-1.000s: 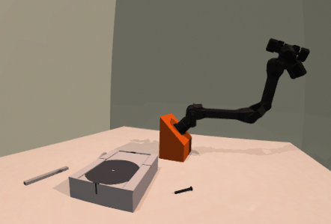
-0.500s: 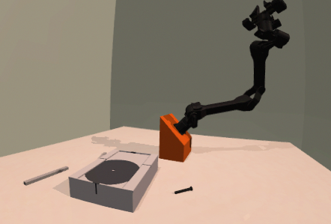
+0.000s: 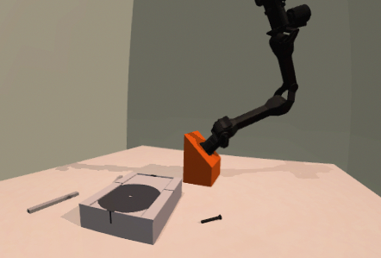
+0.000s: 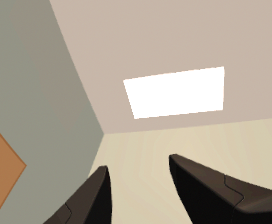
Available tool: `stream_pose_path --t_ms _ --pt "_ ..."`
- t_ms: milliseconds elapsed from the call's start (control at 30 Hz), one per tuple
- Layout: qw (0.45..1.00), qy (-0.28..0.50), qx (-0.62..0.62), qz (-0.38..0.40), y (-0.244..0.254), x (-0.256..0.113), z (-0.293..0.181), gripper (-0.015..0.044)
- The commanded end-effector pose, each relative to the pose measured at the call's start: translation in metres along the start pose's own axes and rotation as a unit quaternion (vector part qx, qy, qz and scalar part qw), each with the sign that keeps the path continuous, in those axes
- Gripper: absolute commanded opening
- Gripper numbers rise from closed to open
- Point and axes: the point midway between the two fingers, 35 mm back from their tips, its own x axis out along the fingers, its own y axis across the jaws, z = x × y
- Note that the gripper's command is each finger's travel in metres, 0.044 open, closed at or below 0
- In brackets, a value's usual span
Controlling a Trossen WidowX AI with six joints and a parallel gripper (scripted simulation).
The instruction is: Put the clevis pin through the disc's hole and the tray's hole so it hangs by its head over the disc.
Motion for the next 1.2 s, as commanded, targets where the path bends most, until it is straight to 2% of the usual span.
stream_pose_path --t_ms 0,200,333,467,633,833,1167 --pt "0.987 0.054 -0.101 0.109 0.060 0.001 -0.048 0.0160" --pt "0.935 0.104 -0.224 0.254 0.133 -0.023 -0.110 0.0160" --pt "0.908 0.112 -0.263 0.307 0.157 -0.036 -0.131 0.0160" --pt "0.839 0.107 -0.334 0.415 0.201 -0.066 -0.168 0.0160" --pt "0.728 0.078 -0.402 0.549 0.249 -0.118 -0.213 0.0160" --pt "0.564 0.006 -0.441 0.698 0.290 -0.198 -0.259 0.0160" --pt "0.277 -0.163 -0.375 0.869 0.307 -0.351 -0.305 0.0160"
